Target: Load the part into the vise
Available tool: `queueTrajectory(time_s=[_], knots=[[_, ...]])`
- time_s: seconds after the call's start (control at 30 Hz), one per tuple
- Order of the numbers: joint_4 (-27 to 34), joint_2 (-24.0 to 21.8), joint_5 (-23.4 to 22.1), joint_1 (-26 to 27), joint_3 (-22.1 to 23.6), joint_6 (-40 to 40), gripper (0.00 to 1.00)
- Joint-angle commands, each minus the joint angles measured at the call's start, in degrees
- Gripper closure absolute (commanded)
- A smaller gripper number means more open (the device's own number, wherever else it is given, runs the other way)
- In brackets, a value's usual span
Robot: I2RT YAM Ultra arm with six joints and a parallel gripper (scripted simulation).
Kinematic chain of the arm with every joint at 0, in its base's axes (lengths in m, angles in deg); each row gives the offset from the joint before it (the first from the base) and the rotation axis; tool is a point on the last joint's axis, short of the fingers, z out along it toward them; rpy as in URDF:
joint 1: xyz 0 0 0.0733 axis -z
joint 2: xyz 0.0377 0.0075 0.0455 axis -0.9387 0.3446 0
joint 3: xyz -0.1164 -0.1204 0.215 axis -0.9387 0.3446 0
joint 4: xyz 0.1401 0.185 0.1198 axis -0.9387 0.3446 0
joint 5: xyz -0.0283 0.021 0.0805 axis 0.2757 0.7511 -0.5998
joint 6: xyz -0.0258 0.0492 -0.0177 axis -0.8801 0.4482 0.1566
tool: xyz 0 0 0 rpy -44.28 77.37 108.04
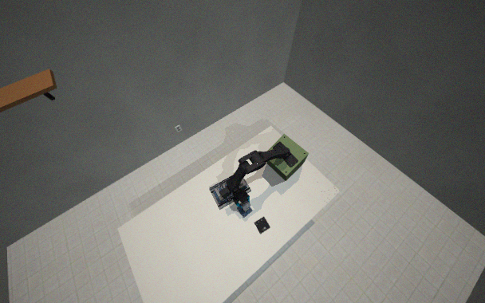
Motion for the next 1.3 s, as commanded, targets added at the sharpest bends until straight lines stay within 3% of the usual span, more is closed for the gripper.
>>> queueTrajectory(time_s=[0.0,1.27], knots=[[1.8,-3.2,-2.4,0.6,0.3,-0.3,1.0],[2.0,-3.7,-2.4,0.5,-1.1,-0.4,1.0]])
